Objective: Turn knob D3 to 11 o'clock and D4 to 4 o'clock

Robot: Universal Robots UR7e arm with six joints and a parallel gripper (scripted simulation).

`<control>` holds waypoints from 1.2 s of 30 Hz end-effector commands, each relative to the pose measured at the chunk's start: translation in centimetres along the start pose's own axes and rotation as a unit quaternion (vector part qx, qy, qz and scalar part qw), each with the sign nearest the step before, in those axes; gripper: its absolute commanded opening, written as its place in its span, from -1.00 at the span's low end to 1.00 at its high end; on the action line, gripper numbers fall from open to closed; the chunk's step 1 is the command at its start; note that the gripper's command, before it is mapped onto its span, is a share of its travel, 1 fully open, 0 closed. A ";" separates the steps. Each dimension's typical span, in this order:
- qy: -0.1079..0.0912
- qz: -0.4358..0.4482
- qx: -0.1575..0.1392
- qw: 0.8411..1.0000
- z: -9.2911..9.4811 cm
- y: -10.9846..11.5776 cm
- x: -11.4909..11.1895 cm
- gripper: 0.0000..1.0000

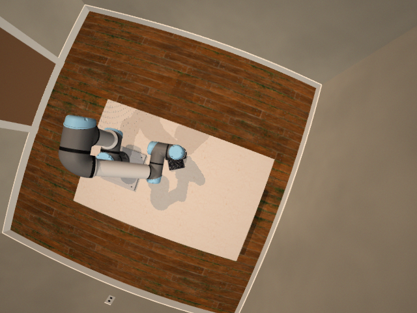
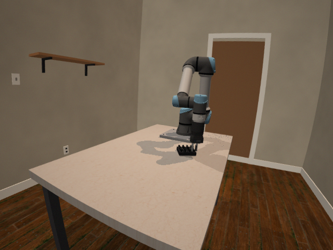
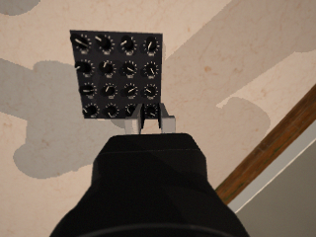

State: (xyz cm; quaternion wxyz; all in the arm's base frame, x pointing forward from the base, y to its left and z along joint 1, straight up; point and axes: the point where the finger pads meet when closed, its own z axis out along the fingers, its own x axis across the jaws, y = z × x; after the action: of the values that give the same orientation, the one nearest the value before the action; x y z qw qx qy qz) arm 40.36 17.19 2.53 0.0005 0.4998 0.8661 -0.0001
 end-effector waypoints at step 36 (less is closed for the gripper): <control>-0.001 0.001 -0.002 1.000 -3.9 0.2 -0.1 -0.07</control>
State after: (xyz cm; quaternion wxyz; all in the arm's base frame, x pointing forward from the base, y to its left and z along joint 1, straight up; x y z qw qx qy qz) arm 40.48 17.21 5.25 0.0019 0.4999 0.8661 0.0010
